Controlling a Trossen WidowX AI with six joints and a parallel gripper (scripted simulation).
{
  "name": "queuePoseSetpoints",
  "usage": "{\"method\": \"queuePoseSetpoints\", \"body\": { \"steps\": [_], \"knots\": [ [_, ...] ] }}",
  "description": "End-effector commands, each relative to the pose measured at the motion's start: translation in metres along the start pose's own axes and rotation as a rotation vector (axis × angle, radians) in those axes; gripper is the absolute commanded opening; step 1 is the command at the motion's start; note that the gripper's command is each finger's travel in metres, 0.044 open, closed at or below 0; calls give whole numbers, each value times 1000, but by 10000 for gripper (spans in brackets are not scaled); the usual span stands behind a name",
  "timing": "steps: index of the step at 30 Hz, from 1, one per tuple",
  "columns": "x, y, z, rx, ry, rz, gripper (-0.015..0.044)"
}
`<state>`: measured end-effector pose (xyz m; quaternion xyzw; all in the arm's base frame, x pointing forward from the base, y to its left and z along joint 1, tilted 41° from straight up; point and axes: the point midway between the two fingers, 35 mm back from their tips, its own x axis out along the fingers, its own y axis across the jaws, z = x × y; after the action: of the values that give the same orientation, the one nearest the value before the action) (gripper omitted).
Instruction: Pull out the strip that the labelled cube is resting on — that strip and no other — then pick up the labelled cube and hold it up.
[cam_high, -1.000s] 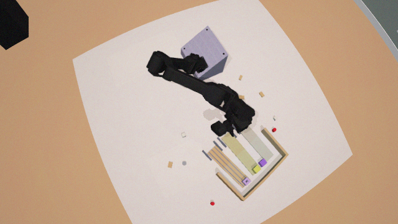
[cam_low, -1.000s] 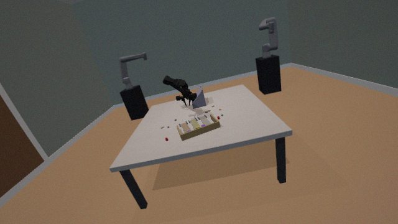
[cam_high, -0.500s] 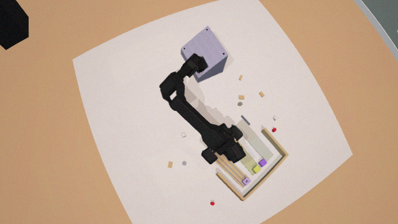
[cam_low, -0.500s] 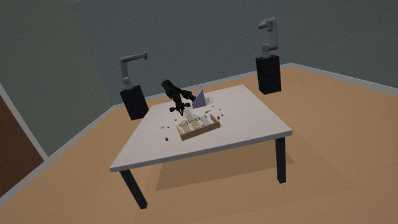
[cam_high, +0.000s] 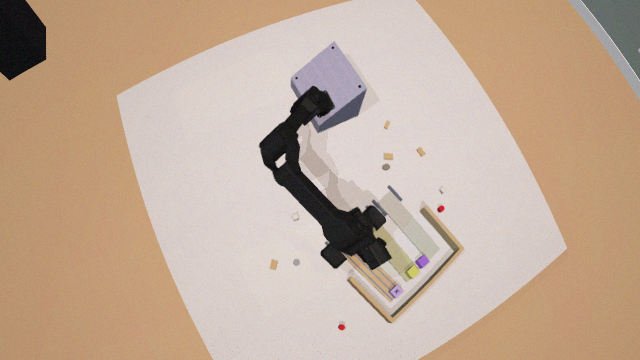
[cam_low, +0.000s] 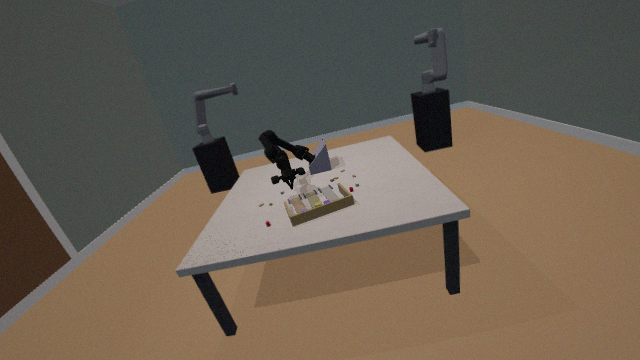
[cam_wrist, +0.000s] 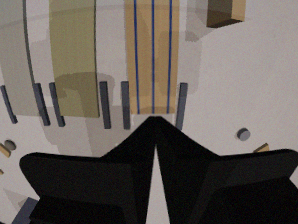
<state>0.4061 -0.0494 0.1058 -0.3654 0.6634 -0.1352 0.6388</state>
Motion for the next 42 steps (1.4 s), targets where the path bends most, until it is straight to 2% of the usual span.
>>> {"method": "queuePoseSetpoints", "body": {
  "steps": [1,42],
  "knots": [
    [10,1,0,-7,9,5,0],
    [68,-1,1,-7,10,2,0]
  ]
}}
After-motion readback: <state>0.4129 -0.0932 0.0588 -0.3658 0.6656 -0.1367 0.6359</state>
